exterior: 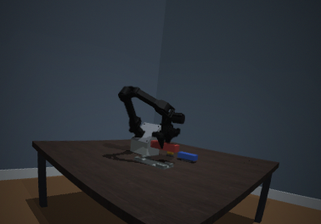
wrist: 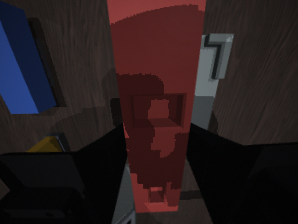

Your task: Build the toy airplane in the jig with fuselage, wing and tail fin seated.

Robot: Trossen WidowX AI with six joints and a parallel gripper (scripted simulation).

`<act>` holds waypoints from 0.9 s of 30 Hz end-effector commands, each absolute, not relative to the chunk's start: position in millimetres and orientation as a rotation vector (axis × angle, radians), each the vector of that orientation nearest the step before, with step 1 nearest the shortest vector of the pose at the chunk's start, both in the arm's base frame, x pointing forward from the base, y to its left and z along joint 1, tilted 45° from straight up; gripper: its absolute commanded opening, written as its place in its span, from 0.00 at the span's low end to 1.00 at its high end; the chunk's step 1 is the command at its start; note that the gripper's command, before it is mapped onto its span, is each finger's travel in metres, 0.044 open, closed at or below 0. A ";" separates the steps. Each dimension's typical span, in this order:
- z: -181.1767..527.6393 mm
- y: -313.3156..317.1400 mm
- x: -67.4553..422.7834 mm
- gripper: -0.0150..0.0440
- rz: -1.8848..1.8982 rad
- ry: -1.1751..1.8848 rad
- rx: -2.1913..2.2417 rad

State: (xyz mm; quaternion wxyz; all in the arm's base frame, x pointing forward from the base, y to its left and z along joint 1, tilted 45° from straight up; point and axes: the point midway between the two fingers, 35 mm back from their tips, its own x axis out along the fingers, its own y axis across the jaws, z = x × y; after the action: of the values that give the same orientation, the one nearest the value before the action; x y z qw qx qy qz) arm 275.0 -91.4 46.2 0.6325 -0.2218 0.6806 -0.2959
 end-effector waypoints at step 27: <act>62.2 -142.6 255.7 0.58 -0.712 1.552 -0.522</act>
State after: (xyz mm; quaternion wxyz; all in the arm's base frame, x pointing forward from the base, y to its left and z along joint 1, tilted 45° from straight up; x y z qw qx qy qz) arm 256.1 -141.9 62.0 0.6283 -0.2243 0.6770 -0.3109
